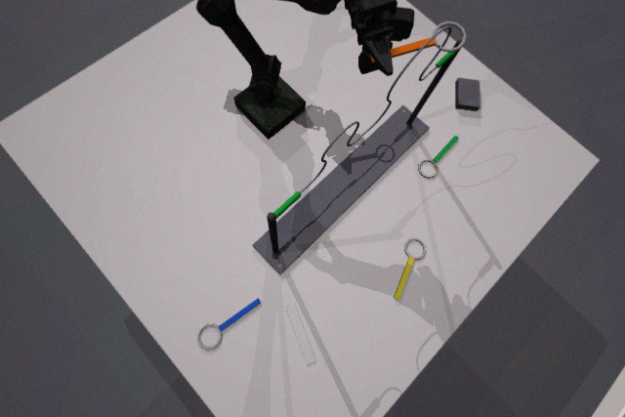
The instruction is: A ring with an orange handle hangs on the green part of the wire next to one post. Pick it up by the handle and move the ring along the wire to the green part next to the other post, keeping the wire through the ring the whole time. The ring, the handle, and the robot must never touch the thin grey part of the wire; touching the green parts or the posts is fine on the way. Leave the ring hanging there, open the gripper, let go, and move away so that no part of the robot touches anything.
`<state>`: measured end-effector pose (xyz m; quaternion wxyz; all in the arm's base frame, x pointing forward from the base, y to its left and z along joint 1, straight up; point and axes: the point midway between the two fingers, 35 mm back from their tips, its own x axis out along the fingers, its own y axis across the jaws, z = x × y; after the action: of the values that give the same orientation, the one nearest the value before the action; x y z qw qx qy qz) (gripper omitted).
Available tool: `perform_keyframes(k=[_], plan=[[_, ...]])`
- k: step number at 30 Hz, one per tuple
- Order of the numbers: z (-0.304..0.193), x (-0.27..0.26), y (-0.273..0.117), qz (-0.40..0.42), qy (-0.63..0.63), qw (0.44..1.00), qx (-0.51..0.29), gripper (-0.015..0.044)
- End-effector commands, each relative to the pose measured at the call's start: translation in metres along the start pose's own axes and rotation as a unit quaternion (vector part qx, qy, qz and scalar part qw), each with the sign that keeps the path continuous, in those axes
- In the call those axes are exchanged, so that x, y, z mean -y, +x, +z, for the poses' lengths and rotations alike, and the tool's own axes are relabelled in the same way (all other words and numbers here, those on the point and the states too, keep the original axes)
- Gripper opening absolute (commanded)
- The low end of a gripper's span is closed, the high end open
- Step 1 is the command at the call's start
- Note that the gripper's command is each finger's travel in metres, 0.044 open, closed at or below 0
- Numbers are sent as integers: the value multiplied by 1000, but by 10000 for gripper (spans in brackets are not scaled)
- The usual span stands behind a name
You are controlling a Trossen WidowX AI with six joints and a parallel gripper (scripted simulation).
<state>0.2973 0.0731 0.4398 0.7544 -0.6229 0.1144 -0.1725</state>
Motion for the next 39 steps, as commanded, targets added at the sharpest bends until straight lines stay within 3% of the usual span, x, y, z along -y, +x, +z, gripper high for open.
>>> perform_keyframes(k=[1, 39], plan=[[-2, 2, -1, -11, -18, 1000, 1, -150], [2, 17, -1, -123, -221, 967, 26, -150]])
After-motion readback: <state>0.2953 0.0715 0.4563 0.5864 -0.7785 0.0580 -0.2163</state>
